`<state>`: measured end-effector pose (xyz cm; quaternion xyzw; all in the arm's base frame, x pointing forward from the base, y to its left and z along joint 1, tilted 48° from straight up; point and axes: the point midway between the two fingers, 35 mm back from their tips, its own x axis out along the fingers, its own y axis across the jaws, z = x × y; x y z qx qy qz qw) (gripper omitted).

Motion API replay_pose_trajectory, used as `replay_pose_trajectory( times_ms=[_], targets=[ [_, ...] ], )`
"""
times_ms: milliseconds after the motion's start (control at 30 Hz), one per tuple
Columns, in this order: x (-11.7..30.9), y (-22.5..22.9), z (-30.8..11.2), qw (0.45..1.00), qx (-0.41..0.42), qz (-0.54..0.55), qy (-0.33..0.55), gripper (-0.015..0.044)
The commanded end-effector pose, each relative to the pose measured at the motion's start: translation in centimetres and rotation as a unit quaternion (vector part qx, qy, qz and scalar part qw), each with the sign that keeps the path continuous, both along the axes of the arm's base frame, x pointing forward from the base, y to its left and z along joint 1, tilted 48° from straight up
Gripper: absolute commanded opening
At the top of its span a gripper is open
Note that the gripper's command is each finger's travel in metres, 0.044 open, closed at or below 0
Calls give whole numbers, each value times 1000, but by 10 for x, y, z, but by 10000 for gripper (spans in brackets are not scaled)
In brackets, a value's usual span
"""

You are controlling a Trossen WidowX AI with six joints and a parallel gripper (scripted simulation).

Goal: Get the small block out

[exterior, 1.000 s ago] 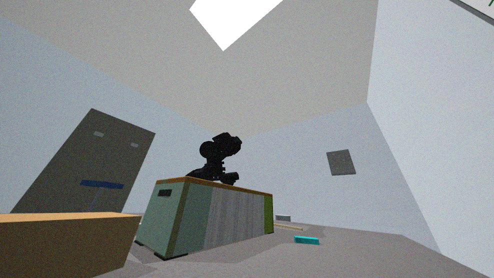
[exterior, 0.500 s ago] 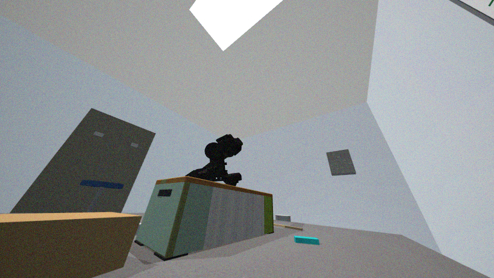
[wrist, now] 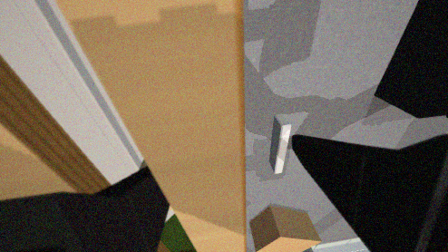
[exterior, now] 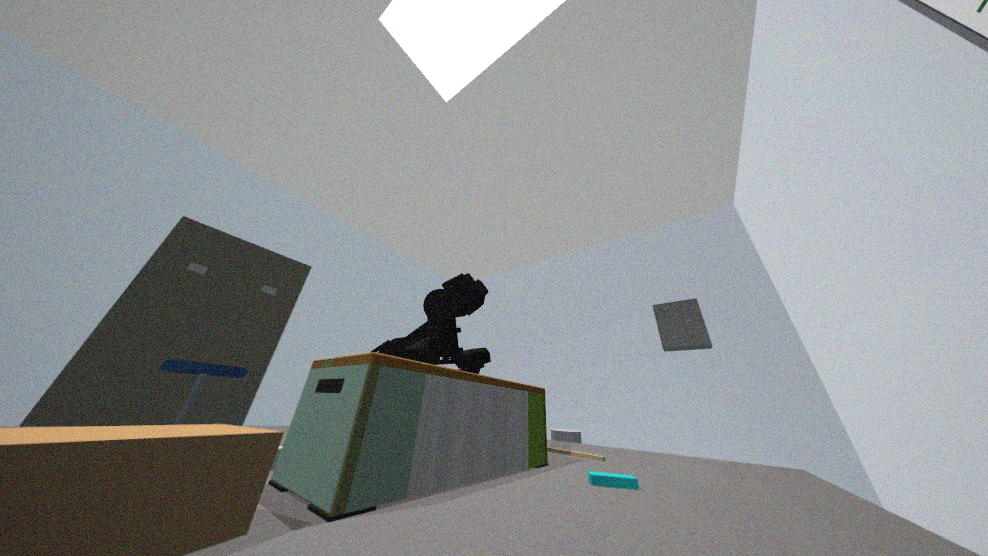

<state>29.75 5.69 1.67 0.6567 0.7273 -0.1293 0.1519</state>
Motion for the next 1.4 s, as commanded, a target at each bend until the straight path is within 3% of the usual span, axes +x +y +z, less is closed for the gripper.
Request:
replay_pose_trajectory(
  times_ms=[0,1133,1367],
  targets=[
    [-1,5,6,1000,2,-3,0,400],
    [-4,38,43,1000,3,-3,1,400],
    [1,-4,74,1000,-1,-1,1,400]
  ],
)
